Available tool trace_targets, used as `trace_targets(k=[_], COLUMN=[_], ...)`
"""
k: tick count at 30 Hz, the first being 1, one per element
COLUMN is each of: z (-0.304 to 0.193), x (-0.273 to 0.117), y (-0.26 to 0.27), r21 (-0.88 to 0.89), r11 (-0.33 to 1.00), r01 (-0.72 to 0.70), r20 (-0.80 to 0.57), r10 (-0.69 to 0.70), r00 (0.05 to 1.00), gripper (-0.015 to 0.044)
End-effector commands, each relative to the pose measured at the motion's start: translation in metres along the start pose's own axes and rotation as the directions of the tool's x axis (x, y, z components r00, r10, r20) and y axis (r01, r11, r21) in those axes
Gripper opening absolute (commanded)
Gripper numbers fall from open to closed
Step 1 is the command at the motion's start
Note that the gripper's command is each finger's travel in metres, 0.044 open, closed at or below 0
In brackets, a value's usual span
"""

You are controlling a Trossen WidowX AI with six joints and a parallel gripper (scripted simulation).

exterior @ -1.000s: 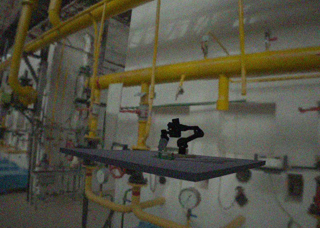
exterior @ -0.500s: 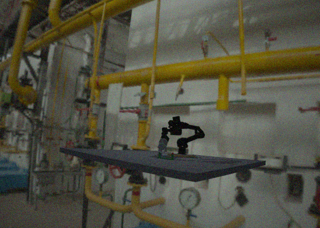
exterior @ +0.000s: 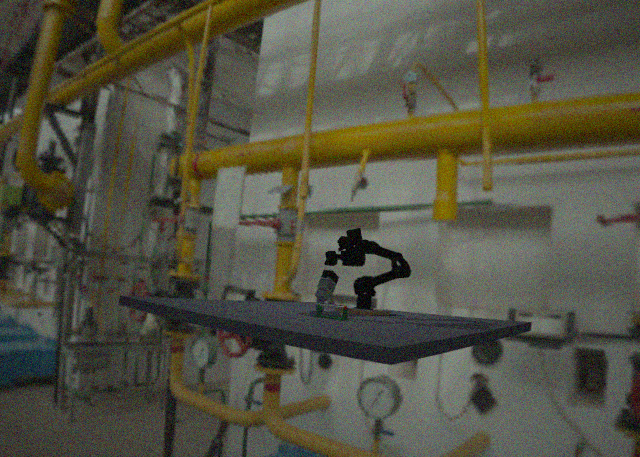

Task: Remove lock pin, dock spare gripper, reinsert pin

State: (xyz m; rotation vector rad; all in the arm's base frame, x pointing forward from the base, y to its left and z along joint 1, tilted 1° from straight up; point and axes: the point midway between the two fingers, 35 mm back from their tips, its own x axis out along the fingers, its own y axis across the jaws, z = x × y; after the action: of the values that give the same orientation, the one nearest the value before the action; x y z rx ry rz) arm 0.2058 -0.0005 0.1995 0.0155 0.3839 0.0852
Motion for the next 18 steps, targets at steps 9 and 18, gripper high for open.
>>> trace_targets(k=[9,18], z=[0.023,0.027], x=[-0.009,-0.011], y=[0.000,0.000], r21=[0.000,0.000], r11=[1.000,1.000], r01=[0.002,0.003], r20=[0.002,0.005], r10=[-0.002,-0.003], r00=[1.000,1.000], gripper=[0.0440,0.0440])
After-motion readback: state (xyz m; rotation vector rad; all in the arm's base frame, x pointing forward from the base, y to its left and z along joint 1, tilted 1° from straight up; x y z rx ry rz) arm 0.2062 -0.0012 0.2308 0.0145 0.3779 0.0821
